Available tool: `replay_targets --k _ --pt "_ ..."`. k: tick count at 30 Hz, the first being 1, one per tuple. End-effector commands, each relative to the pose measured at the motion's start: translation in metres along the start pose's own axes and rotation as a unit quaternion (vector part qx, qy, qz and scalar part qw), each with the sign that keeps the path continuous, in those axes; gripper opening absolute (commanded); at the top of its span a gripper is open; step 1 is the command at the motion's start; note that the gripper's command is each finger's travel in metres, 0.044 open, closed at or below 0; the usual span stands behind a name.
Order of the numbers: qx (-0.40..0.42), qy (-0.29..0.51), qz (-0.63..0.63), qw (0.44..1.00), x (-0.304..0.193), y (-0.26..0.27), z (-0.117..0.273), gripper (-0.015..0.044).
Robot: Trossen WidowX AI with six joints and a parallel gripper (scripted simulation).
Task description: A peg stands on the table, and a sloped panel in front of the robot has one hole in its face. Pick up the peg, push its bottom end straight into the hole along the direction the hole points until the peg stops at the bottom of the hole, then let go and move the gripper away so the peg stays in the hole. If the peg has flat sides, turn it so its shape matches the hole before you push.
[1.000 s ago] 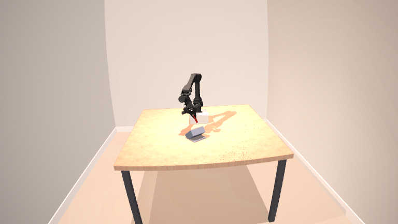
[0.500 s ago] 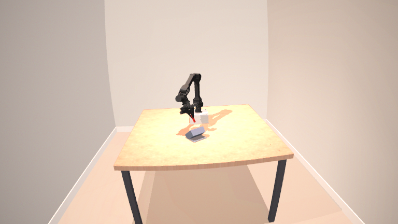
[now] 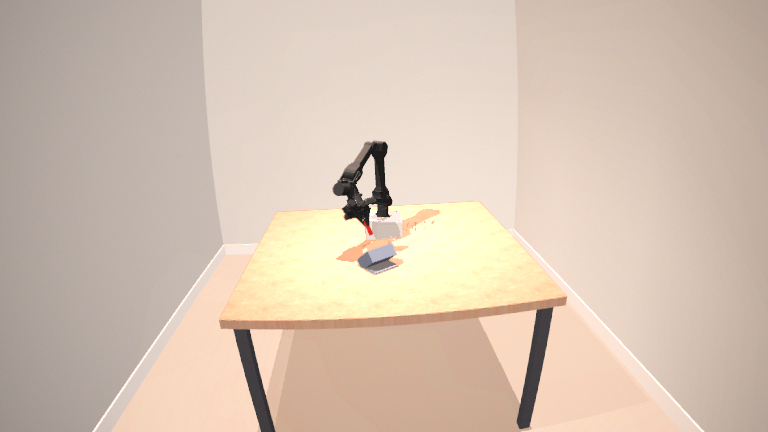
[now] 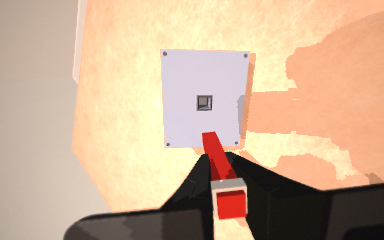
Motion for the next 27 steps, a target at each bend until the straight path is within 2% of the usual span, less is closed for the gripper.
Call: replay_targets --k 1,27 --pt "0.006 -0.006 -0.015 1.000 0.002 -0.004 0.003 0.0000" --pt "0.021 -0.023 -0.051 0.998 0.010 -0.013 -0.031 0.0000"
Point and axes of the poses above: the point midway between the two fingers, 35 mm back from their tips, its own z axis back along the fingers, its own y axis across the jaws, x = y × z, the point moved 7 cm from there along z, back along the fingers, and after that the axes turned 7 degrees about z, right-handed, at the moved point
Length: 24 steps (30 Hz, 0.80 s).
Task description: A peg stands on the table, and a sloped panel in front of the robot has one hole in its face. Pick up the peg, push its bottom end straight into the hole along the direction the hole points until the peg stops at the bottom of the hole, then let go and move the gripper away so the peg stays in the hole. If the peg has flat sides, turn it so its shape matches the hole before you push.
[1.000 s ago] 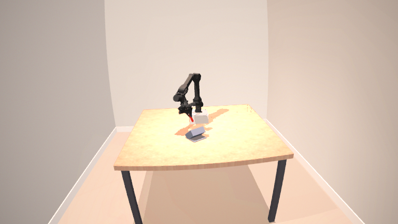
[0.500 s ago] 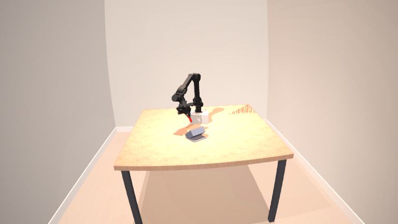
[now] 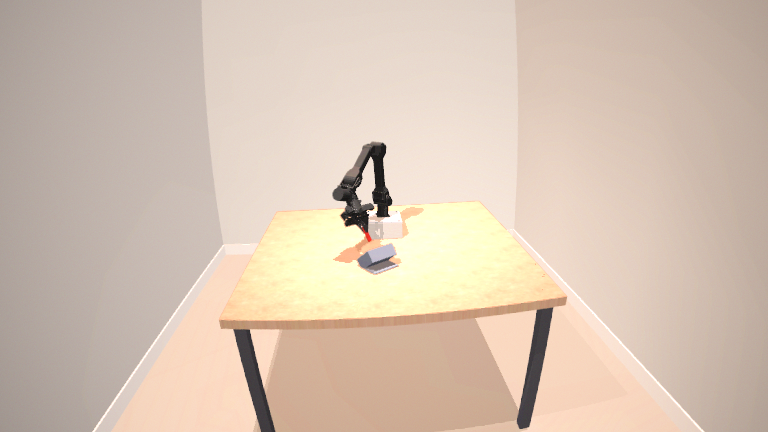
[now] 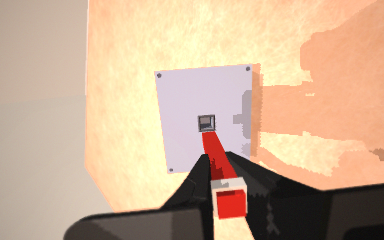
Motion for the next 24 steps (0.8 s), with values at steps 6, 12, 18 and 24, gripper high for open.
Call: replay_targets --k 6,12,18,24 --pt "0.005 0.001 -0.014 1.000 -0.001 -0.004 -0.013 0.0000" --pt "0.006 0.000 -0.018 1.000 -0.001 -0.005 -0.017 0.0000" --pt "0.007 0.000 -0.018 1.000 0.000 -0.005 -0.021 0.0000" --pt "0.007 0.000 -0.018 1.000 0.000 -0.004 -0.029 0.0000"
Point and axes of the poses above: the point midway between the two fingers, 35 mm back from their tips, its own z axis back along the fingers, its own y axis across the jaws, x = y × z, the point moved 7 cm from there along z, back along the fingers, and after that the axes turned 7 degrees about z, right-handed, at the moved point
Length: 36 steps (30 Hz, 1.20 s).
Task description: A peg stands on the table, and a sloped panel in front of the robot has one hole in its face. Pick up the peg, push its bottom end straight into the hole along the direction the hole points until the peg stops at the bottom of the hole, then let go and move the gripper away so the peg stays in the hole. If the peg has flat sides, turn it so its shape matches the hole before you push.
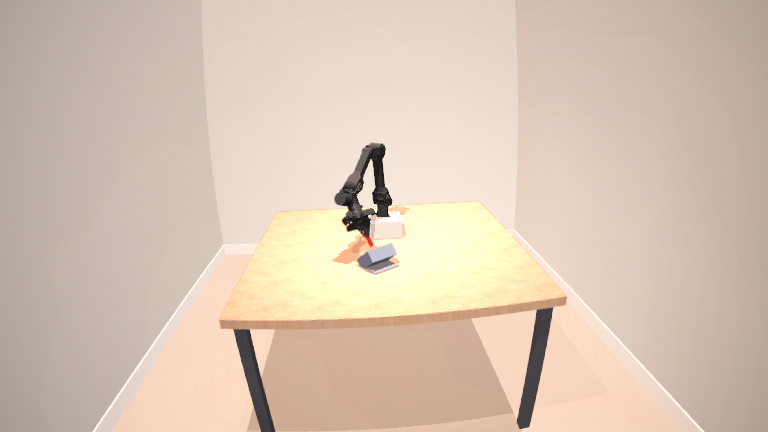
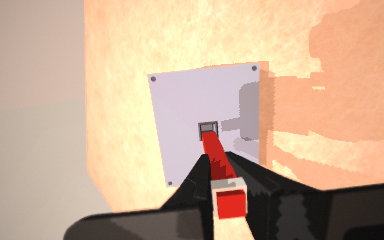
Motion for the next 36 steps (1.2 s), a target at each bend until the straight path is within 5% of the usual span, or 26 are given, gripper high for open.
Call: replay_targets --k 1,36 --pt "-0.001 0.003 -0.004 1.000 -0.001 -0.001 -0.007 0.0000" --pt "0.002 0.001 0.000 1.000 -0.002 -0.002 -0.014 0.0000"
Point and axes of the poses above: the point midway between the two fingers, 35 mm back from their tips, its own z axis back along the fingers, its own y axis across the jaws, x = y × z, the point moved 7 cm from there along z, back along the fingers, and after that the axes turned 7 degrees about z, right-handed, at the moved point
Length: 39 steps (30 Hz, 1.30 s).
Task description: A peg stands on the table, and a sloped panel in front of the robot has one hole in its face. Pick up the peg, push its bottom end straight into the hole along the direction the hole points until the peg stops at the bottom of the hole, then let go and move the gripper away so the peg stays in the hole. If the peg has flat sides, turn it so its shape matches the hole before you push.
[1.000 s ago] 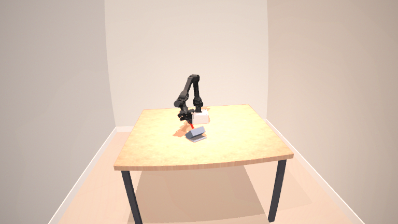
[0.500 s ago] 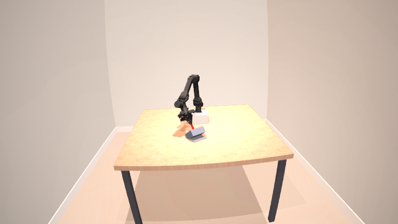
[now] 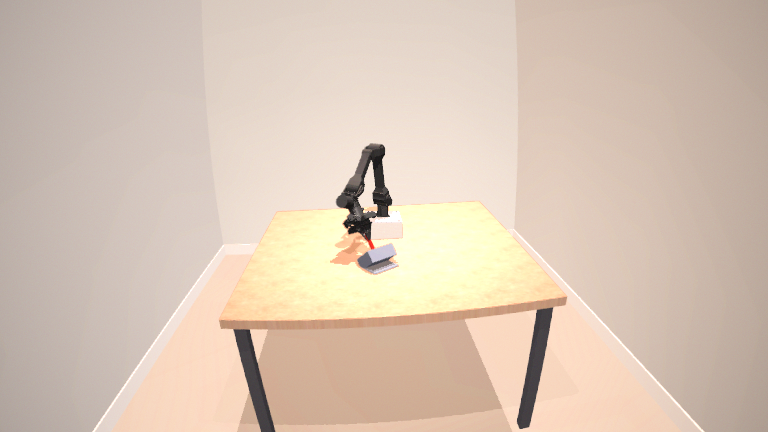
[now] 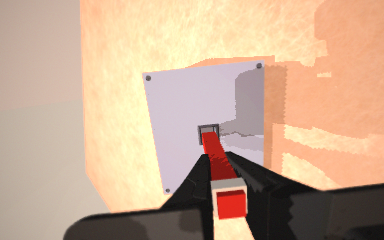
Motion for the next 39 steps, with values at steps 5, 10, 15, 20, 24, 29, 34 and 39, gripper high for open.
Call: replay_targets --k 5,10,15,20,24,29,34,39 --pt "0.001 0.000 0.002 1.000 -0.001 -0.001 -0.003 0.0000" --pt "0.001 0.000 0.002 1.000 -0.001 -0.002 -0.006 0.0000" --pt "0.001 0.000 0.002 1.000 -0.001 -0.002 -0.009 0.0000" --pt "0.001 0.000 0.002 1.000 -0.001 -0.002 -0.011 0.0000" --pt "0.001 0.000 0.002 1.000 -0.001 -0.002 -0.013 0.0000" --pt "0.001 0.000 0.002 1.000 -0.001 -0.002 -0.016 0.0000" --pt "0.001 0.000 0.002 1.000 -0.001 -0.002 -0.018 0.0000" --pt "0.001 0.000 0.002 1.000 -0.001 -0.002 -0.021 0.0000"
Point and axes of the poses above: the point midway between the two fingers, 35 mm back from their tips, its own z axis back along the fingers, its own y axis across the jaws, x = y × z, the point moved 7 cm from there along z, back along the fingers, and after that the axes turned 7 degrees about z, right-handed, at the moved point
